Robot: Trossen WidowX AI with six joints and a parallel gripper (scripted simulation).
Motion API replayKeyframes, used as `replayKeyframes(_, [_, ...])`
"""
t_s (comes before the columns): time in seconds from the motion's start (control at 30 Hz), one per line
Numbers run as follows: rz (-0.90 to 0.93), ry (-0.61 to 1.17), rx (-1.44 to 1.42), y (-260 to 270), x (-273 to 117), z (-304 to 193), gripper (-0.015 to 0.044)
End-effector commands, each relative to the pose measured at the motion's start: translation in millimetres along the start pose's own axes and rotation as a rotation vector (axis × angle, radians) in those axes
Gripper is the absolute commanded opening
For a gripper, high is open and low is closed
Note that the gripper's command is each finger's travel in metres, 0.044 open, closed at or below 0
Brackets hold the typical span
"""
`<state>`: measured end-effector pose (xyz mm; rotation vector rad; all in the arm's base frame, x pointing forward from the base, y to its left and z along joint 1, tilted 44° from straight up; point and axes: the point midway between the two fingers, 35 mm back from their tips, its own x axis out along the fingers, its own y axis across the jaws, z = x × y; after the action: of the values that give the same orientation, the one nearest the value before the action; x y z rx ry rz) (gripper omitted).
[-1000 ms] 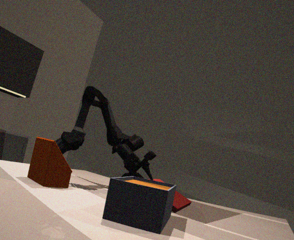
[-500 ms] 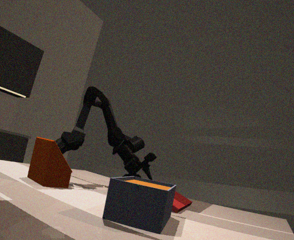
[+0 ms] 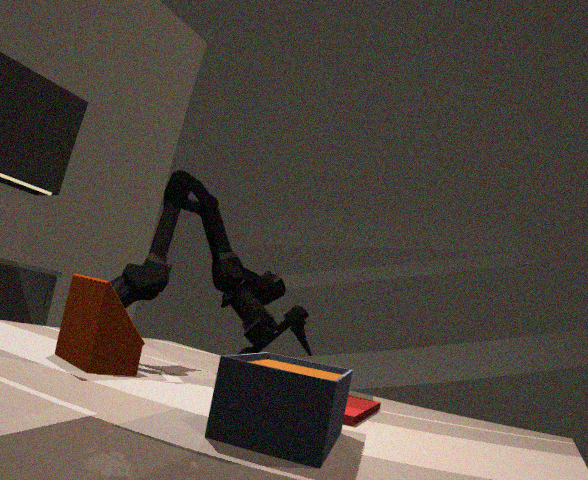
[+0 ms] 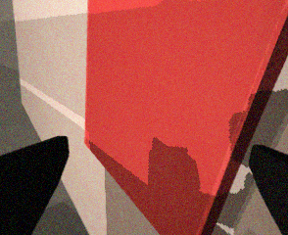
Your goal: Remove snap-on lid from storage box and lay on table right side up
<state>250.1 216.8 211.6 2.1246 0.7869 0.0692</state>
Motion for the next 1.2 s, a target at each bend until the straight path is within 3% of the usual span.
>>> replayKeyframes(0.0, [-0.004,-0.005,0.004,-6.6,-6.1,1.9,0.0440])
replayKeyframes(0.87, [-0.006,-0.006,0.007,-39.5,-45.2,1.8,0.0440])
replayKeyframes(1.17, [-0.006,-0.006,0.007,-26.4,-56.2,-0.5,0.0440])
